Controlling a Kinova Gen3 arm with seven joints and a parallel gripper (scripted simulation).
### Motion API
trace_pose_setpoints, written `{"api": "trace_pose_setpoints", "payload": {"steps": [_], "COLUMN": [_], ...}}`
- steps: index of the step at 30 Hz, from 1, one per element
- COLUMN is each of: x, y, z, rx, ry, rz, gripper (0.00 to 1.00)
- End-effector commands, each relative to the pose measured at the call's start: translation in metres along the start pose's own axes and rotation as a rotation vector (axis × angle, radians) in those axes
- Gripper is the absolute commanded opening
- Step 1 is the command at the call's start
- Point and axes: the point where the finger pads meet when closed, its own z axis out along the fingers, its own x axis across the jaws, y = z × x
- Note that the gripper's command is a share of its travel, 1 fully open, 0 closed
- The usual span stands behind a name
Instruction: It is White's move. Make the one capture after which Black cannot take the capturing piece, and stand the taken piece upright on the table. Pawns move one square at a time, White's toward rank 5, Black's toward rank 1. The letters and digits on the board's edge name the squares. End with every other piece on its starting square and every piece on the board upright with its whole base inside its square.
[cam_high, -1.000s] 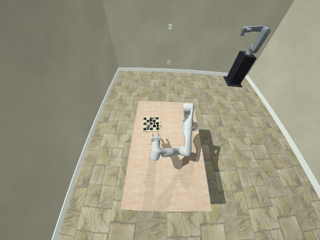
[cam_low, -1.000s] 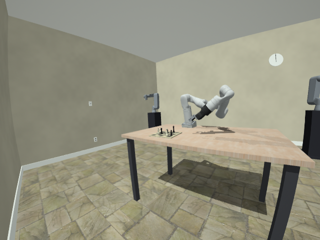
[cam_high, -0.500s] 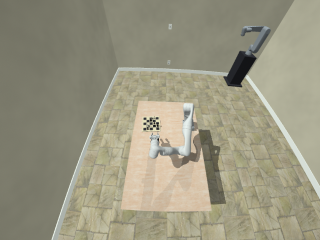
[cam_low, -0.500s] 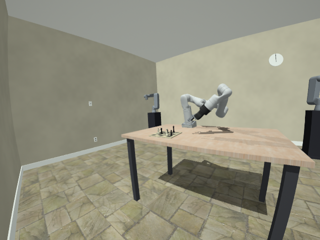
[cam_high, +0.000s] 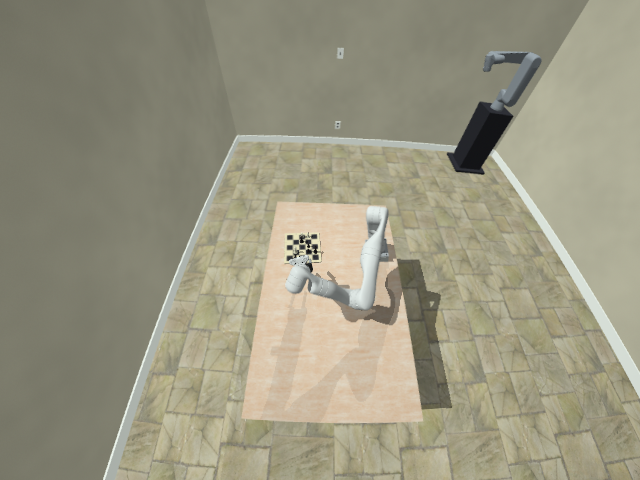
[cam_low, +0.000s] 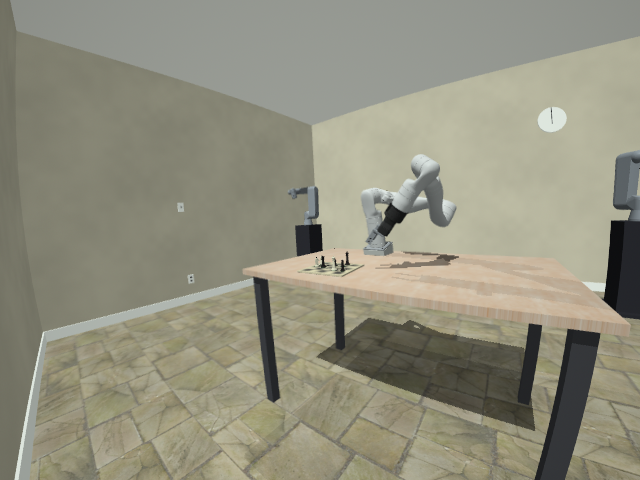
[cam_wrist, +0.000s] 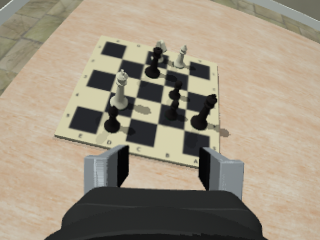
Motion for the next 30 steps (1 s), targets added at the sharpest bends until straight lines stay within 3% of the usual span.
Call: {"api": "trace_pose_setpoints", "payload": {"steps": [1,11,13,24,28,30], "x": [-0.005,-0.022,-0.022,-0.033,-0.035,-0.035], "y": [-0.016,-0.056,-0.056,-0.091,-0.100,-0.100], "z": [0.001,0.017,0.017,0.031,0.034,0.034], "rx": [-0.073,-0.298,-0.298,-0.478,-0.517,-0.517], "ry": [0.001,-0.062,-0.062,-0.206,-0.256,-0.256], "rz": [-0.006,-0.178,-0.178,-0.326,-0.362,-0.362], "gripper": [1.00,1.00,1.00,1.00,1.00,1.00]}}
